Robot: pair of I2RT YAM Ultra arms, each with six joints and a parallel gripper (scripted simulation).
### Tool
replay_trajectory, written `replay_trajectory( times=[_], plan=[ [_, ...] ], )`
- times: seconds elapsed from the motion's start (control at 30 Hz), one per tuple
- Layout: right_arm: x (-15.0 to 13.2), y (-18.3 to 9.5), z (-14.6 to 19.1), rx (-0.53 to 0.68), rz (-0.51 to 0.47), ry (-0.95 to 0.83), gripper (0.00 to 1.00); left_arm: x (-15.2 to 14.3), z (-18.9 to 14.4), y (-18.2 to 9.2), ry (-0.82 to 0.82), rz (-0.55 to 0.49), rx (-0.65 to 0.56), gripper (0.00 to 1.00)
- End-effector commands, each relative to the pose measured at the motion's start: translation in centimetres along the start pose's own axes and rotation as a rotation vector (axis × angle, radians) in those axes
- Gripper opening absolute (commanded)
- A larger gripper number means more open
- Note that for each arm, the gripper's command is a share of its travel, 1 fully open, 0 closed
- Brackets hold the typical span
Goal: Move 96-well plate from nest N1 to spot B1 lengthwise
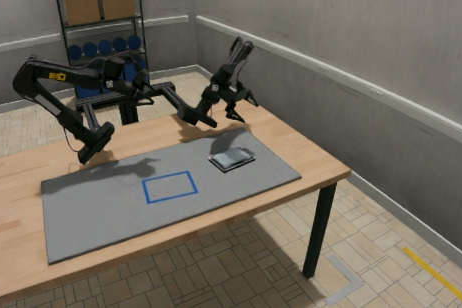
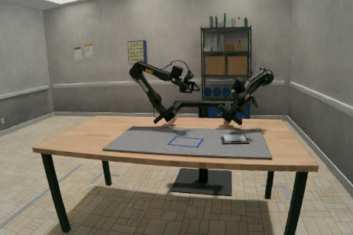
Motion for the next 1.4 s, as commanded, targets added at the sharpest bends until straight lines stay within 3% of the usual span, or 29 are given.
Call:
replay_trajectory(
  times=[0.0,0.67,0.83,1.03,1.37],
  plan=[
    [0.4,-0.6,0.4,0.025,-0.038,-0.008,1.0,1.1,0.0,-0.3,-0.028,0.02,-0.096,1.0],
    [0.4,-0.6,0.4,0.025,-0.038,-0.009,1.0,-0.2,-0.7,-1.2,-0.047,0.133,-0.286,1.0],
    [0.4,-0.6,0.4,0.025,-0.038,-0.009,1.0,-0.1,-1.9,-1.5,-0.101,0.281,-0.464,1.0],
    [0.3,-0.6,0.4,0.025,-0.038,-0.009,1.0,-0.2,-4.6,-1.3,-0.094,0.367,-0.575,1.0],
    [0.5,-0.5,0.3,0.013,-0.029,-0.003,1.0,-0.8,-5.3,-1.0,-0.054,0.401,-0.575,1.0]
  ],
)
Point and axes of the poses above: on each arm, the point where the finger pads meet when closed, its own y axis out along the fingers, its own z axis across the jaws, x = y × z, the point moved 10 cm from there along -y, back along the fingers, and after that the axes turned 8 degrees about y, right-handed, at the moved point
